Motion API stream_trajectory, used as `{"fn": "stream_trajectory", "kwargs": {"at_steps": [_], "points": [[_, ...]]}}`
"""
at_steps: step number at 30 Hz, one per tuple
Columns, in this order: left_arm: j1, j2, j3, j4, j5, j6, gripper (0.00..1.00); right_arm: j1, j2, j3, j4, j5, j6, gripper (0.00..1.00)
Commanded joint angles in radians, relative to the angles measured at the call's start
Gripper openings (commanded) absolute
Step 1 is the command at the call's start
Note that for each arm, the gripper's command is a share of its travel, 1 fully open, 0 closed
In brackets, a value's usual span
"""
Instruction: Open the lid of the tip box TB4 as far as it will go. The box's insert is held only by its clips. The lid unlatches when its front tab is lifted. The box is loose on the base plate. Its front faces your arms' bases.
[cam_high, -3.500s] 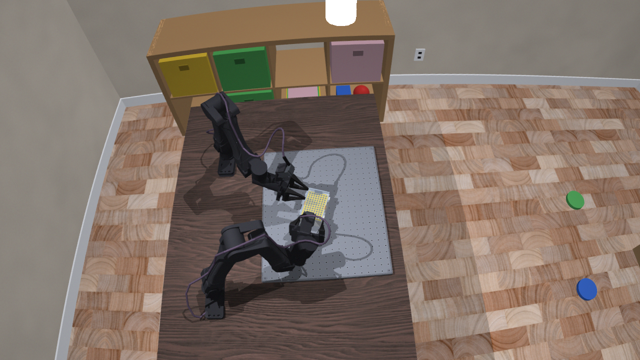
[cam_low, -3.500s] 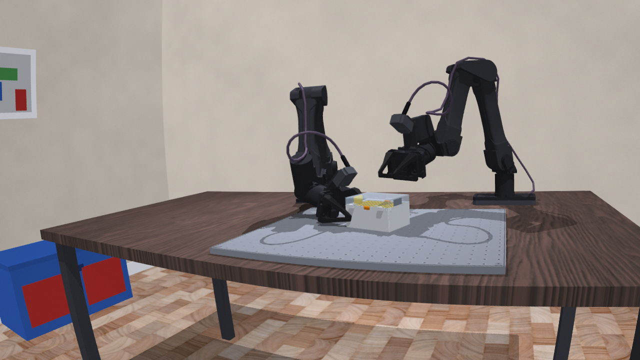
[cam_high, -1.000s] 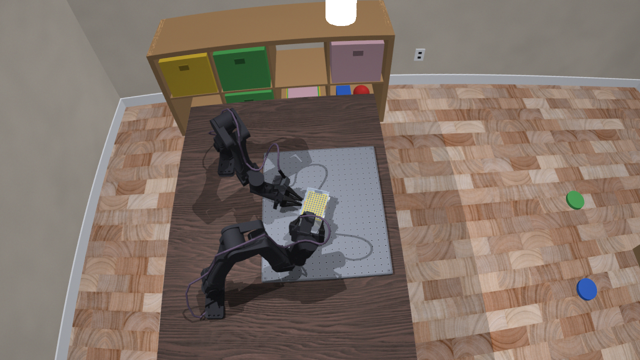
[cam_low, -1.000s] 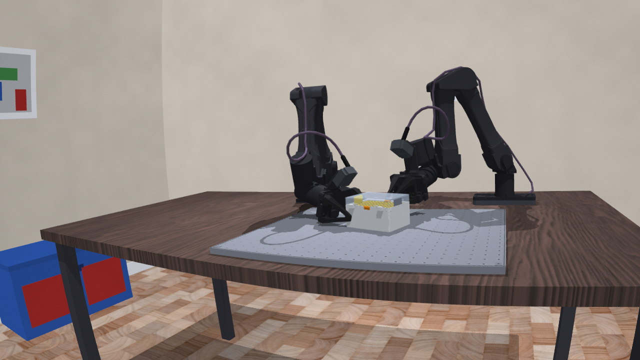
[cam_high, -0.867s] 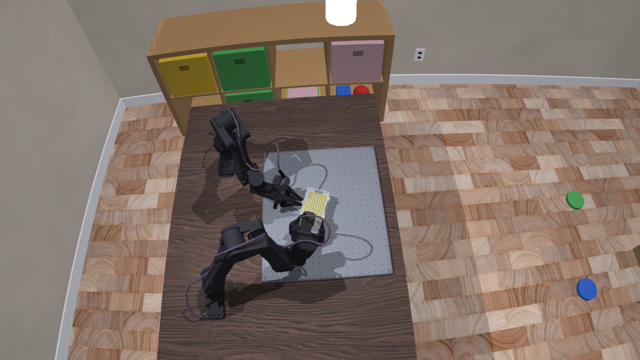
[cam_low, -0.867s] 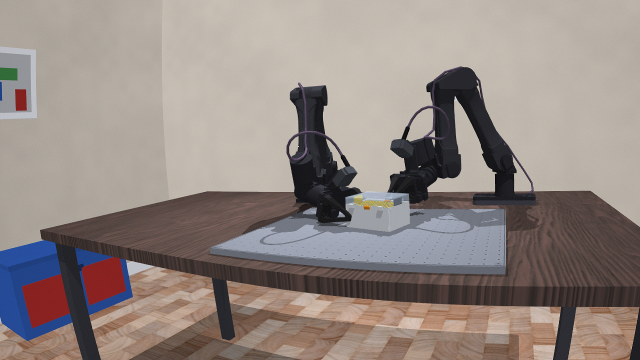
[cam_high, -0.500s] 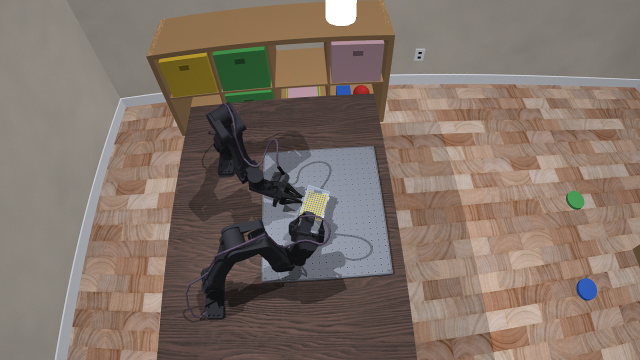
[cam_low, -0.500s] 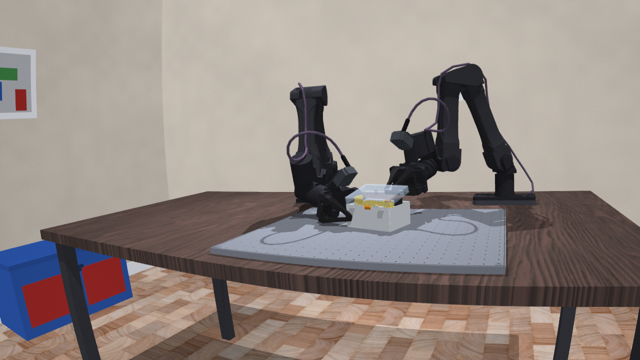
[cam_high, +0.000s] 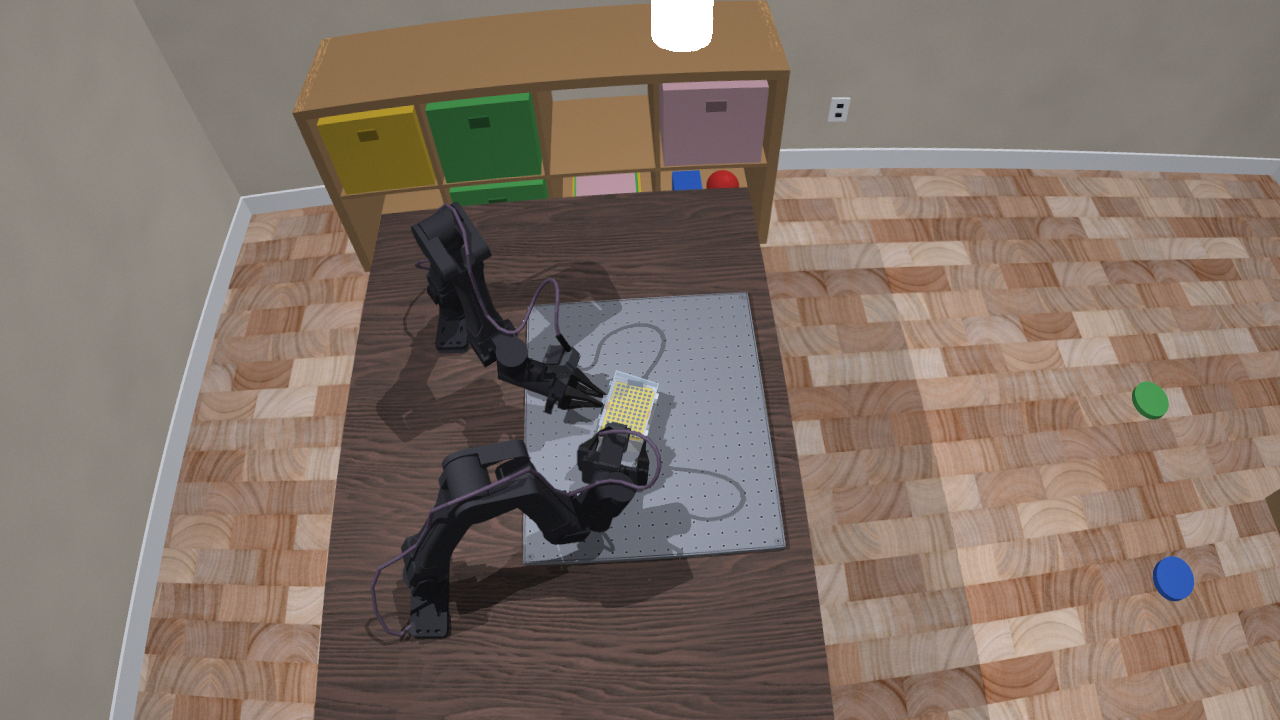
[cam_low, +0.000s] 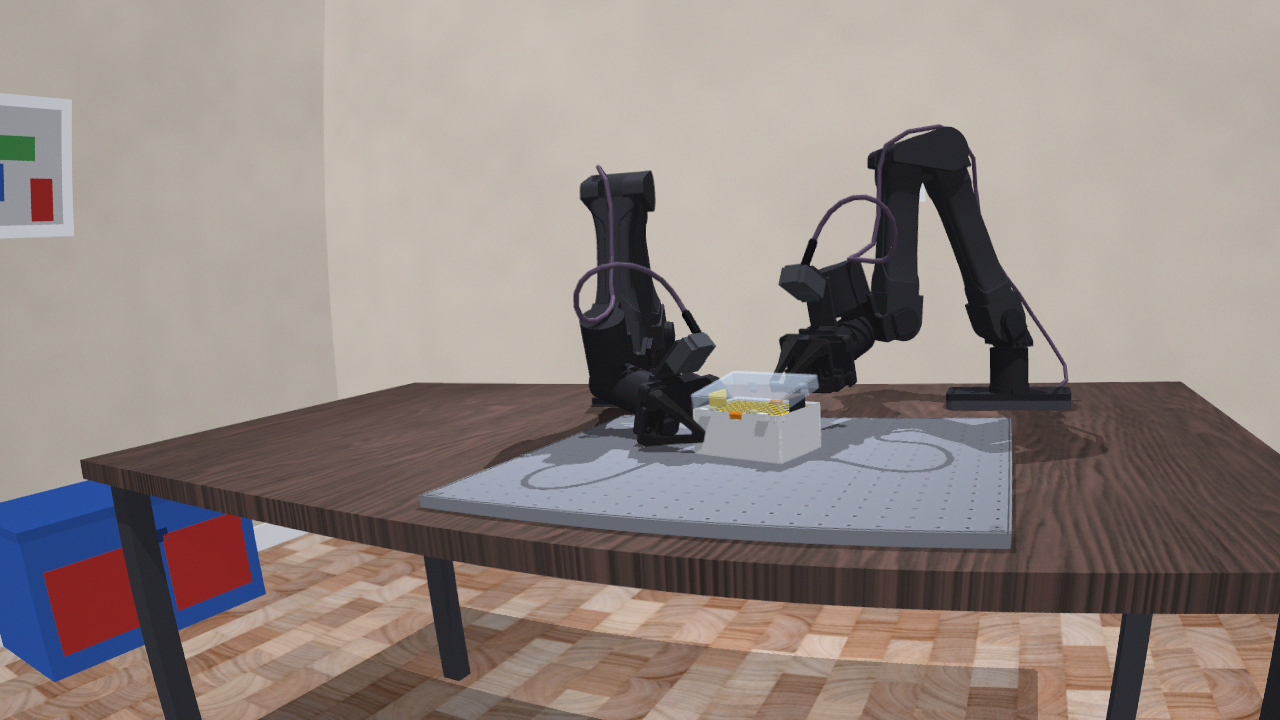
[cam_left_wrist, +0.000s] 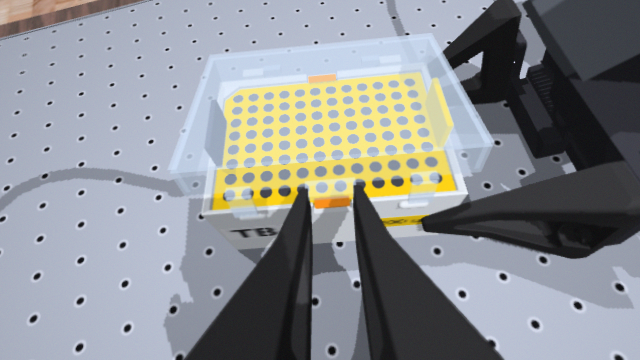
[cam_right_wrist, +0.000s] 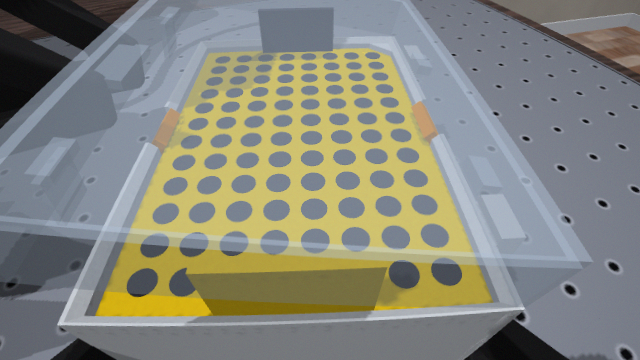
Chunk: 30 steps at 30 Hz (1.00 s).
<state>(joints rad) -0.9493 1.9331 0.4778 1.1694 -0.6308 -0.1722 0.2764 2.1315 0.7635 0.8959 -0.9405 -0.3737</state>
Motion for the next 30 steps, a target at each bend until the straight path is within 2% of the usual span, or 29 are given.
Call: {"fn": "stream_trajectory", "kwargs": {"at_steps": [1, 3, 10, 16, 18, 20, 30], "points": [[0.015, -0.082, 0.040, -0.135, 0.010, -0.027, 0.12, 0.000, -0.013, 0.009, 0.011, 0.002, 0.000, 0.83], [0.015, -0.082, 0.040, -0.135, 0.010, -0.027, 0.12, 0.000, -0.013, 0.009, 0.011, 0.002, 0.000, 0.83], [0.050, -0.284, 0.153, -0.611, 0.082, -0.111, 0.12, 0.000, -0.013, 0.009, 0.011, 0.002, 0.000, 0.83], [0.080, -0.349, 0.292, -0.951, 0.145, -0.172, 0.12, 0.000, -0.013, 0.009, 0.011, 0.002, 0.000, 0.83], [0.093, -0.348, 0.351, -1.063, 0.173, -0.188, 0.12, 0.000, -0.013, 0.009, 0.011, 0.002, 0.000, 0.83], [0.093, -0.348, 0.351, -1.063, 0.173, -0.188, 0.12, 0.000, -0.013, 0.009, 0.011, 0.002, 0.000, 0.83], [0.169, -0.249, 0.718, -1.583, 0.324, -0.239, 0.12, 0.000, -0.013, 0.009, 0.011, 0.002, 0.000, 0.83]]}}
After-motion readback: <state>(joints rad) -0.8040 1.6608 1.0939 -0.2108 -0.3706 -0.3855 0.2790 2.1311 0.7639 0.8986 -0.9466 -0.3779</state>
